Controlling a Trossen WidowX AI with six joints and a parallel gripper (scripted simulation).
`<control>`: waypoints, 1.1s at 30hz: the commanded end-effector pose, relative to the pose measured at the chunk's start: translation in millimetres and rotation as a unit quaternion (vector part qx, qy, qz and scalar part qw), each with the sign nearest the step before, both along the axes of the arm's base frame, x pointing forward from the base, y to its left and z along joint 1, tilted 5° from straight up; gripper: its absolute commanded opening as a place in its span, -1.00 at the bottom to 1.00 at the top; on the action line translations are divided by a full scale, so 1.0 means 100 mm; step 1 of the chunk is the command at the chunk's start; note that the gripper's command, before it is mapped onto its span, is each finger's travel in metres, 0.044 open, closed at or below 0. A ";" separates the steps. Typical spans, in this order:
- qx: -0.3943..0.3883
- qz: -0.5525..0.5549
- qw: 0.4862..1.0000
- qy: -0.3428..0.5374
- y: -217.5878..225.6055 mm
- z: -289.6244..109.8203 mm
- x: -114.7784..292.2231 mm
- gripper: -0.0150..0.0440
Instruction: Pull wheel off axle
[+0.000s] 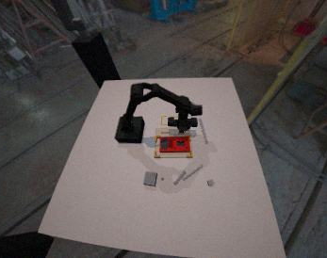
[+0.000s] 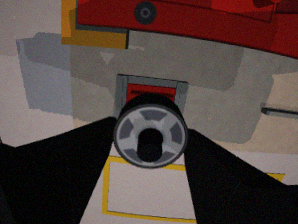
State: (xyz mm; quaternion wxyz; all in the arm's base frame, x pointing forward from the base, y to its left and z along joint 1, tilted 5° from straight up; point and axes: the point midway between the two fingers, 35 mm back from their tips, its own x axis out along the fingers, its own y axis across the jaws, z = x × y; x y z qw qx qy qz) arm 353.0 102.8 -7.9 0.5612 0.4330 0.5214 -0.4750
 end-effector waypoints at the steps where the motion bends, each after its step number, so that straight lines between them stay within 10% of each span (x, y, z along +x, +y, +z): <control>1: 0.000 0.000 1.000 0.000 0.00 0.02 0.00 -0.49; 33: 0.001 0.001 1.000 -0.002 0.01 0.12 0.00 -0.49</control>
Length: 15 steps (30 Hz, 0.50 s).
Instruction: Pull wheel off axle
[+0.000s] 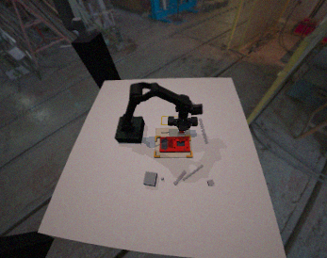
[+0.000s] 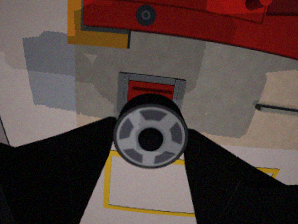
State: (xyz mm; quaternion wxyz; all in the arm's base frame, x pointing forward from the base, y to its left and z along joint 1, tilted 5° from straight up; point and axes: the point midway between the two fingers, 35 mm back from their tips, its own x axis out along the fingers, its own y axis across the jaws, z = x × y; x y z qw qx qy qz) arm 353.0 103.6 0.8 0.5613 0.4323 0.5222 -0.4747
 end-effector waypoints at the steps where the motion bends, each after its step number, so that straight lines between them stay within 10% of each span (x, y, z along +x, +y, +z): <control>1: 0.001 0.000 1.000 -0.002 0.00 0.04 0.00 -0.49; 15: 0.001 0.000 1.000 -0.003 0.01 0.09 0.00 -0.49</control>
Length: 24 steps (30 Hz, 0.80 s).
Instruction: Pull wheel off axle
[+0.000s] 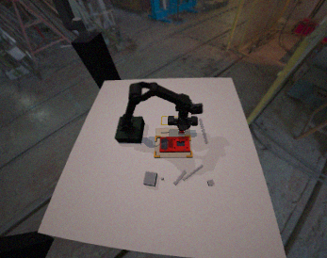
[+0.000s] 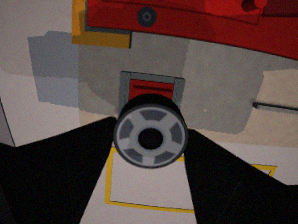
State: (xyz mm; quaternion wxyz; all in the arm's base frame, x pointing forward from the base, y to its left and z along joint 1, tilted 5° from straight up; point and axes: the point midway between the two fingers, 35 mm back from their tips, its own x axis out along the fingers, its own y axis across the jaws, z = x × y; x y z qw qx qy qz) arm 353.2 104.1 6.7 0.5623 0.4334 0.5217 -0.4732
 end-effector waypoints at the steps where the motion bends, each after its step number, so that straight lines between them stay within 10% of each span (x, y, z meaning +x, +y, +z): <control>1: 0.001 0.000 1.000 -0.001 0.00 0.03 0.00 -0.49; 24: 0.001 0.000 1.000 -0.002 0.01 0.11 0.00 -0.49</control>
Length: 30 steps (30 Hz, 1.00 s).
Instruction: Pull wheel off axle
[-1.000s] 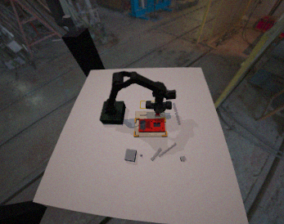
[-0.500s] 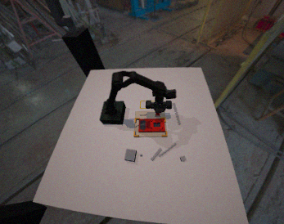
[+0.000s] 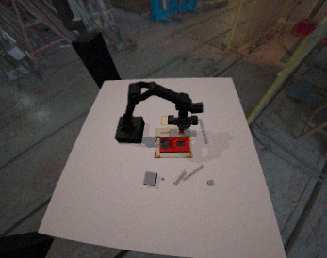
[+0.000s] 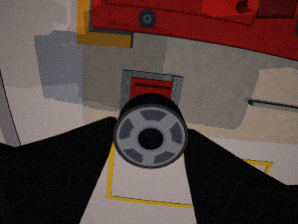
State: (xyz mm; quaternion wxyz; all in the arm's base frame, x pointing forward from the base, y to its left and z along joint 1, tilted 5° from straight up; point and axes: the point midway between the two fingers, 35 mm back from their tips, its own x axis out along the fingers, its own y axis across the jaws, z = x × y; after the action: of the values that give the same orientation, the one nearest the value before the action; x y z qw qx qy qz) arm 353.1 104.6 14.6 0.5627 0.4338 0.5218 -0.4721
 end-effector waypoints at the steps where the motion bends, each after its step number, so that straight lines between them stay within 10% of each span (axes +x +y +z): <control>1: 0.001 0.000 1.000 -0.001 0.00 0.03 0.00 -0.49; 30: 0.002 0.000 1.000 -0.002 0.01 0.13 0.00 -0.49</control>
State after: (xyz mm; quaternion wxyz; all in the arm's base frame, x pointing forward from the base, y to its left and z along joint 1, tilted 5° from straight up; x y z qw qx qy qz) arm 353.0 105.2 25.7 0.5638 0.4349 0.5213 -0.4704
